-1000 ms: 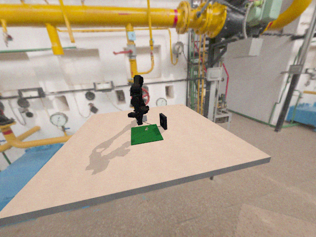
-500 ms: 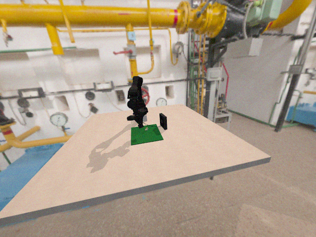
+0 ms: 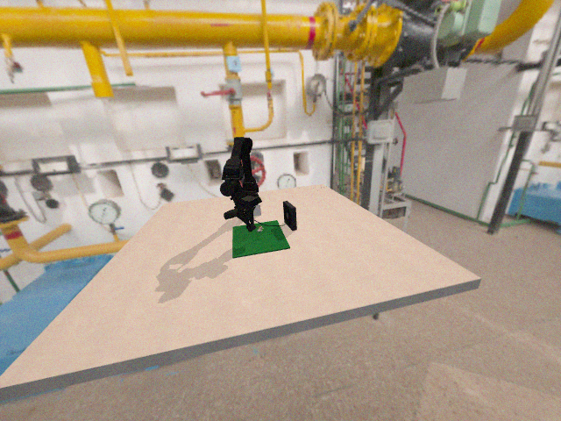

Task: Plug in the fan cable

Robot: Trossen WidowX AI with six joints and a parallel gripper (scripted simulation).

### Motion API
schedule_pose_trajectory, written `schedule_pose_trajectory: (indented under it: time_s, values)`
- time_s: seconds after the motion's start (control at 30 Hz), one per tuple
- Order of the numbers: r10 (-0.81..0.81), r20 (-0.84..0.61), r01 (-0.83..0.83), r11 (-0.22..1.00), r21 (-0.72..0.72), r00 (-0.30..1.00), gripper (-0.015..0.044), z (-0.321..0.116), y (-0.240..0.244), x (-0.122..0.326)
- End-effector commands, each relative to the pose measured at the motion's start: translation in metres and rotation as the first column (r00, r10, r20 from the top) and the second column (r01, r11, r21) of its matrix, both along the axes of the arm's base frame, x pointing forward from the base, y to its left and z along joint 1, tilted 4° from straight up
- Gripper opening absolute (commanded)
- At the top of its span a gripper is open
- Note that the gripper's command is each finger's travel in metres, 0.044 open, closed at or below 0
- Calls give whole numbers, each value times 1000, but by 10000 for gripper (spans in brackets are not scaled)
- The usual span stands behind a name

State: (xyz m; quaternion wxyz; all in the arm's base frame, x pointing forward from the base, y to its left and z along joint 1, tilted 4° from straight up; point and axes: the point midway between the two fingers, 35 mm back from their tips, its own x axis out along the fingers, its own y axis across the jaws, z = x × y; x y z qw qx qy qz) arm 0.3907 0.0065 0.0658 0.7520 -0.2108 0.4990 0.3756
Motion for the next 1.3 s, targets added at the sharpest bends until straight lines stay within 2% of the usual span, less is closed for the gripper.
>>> schedule_pose_trajectory:
  time_s: [0.0,1.27]
  values:
    - [-13,21,12,999,40,1000,0,-4,0,2]
    - [-99,227,12,935,355,969,0,-17,-9,10]
